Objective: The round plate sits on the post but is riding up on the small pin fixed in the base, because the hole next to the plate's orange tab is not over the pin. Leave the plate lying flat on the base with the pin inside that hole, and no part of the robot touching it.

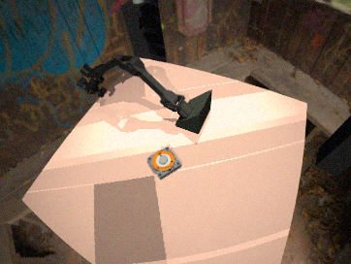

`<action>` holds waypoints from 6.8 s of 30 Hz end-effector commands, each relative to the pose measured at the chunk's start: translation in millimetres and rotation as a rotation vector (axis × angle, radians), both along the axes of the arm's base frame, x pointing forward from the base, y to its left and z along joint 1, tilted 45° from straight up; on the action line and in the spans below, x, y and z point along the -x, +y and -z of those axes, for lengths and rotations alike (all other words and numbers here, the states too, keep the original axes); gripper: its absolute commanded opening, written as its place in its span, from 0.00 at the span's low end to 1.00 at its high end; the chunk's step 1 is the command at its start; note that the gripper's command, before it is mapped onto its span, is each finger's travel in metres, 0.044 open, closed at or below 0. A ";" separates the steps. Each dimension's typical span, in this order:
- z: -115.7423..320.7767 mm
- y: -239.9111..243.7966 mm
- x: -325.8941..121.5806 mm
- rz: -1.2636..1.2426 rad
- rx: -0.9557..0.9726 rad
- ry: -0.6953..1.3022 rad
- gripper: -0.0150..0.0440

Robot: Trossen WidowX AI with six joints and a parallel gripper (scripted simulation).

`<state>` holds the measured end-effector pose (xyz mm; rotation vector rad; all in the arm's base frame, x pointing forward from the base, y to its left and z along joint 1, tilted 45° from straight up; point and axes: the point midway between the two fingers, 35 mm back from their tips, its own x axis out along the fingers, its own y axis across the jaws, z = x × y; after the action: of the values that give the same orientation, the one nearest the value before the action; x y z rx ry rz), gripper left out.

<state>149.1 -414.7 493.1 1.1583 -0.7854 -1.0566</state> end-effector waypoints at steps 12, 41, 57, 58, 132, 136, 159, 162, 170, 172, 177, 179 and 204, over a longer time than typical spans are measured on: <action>127.3 124.9 -172.6 -0.390 -0.166 0.506 0.25; 402.2 426.9 -144.8 -1.090 0.266 2.195 0.25; 424.7 448.3 -104.1 -1.109 0.560 2.548 0.25; 427.1 446.2 -104.7 -1.109 0.560 2.548 0.25; 480.5 434.6 -71.6 -1.108 0.560 2.550 0.25; 482.7 436.6 -70.5 -1.108 0.560 2.550 0.25; 489.9 443.7 -68.7 -1.109 0.559 2.549 0.25; 490.2 444.0 -68.7 -1.109 0.559 2.549 0.25; 490.9 444.8 -68.4 -1.109 0.559 2.549 0.25; 491.2 445.0 -68.3 -1.109 0.559 2.549 0.25; 491.9 445.9 -68.1 -1.109 0.559 2.549 0.25; 492.6 446.5 -67.9 -1.109 0.559 2.549 0.25; 508.6 464.6 -71.3 -1.110 0.559 2.548 0.25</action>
<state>220.0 45.1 -10.1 -0.7399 1.3873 -0.4699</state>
